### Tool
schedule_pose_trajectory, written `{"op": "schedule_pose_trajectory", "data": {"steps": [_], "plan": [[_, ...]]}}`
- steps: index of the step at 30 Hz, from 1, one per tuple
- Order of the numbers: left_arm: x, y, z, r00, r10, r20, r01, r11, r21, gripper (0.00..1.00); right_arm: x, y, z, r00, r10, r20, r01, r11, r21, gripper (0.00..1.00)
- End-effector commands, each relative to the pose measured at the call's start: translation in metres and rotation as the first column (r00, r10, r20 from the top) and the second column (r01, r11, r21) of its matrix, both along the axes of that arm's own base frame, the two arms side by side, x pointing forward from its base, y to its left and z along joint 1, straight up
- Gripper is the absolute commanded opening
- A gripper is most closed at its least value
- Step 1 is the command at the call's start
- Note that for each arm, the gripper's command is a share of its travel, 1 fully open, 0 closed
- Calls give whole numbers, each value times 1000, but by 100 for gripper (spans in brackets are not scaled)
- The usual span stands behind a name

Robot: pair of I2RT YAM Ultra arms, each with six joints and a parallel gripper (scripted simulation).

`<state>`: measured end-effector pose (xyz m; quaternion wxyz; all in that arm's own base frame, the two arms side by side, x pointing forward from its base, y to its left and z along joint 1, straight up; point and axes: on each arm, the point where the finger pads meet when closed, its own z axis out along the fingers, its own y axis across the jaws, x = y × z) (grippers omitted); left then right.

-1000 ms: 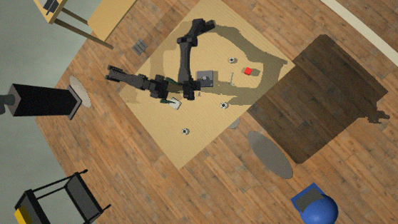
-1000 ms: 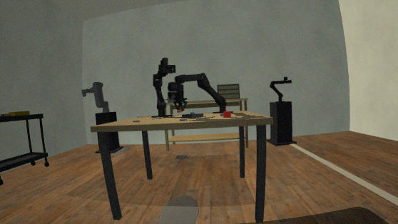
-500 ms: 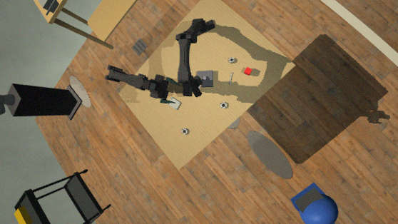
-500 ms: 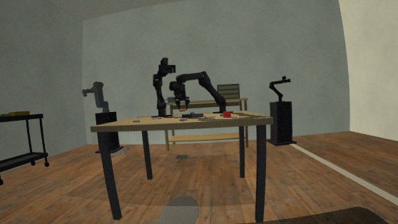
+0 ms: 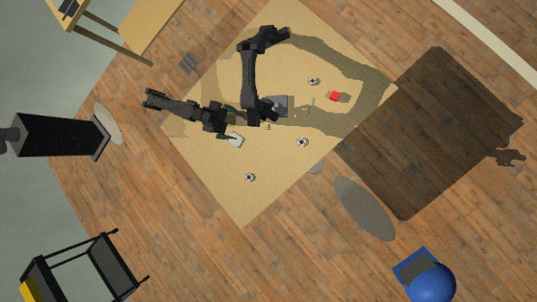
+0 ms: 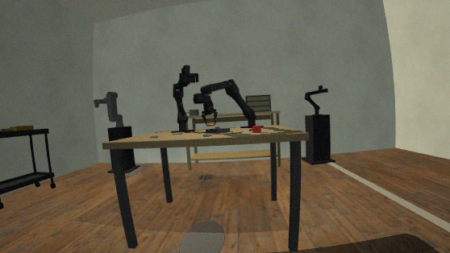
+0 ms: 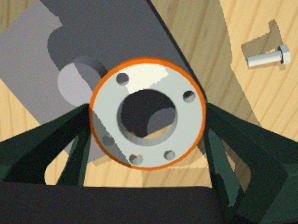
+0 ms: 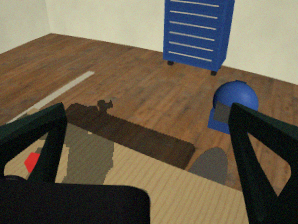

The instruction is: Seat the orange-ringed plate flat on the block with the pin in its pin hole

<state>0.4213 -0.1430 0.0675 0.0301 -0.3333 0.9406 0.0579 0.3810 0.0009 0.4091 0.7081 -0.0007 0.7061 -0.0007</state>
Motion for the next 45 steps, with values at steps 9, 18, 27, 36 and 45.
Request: {"op": "schedule_pose_trajectory", "data": {"steps": [9,18,27,36,45], "plan": [[-4,13,10,955,284,89,-288,957,39,0,1,2,-8,1000,1,-17,-1,1000,1,100],[-8,22,11,885,445,137,-454,889,49,0,1,2,-8,1000,1,-17,-1,1000,1,100],[-18,34,11,743,637,205,-658,751,52,0,1,2,-8,1000,1,-17,-1,1000,1,100],[-18,40,13,601,753,270,-784,621,12,0,1,2,-8,1000,1,-17,-1,1000,1,100],[-19,40,22,664,707,241,-733,679,28,0,1,2,-8,1000,1,-17,-1,1000,1,100]]}}
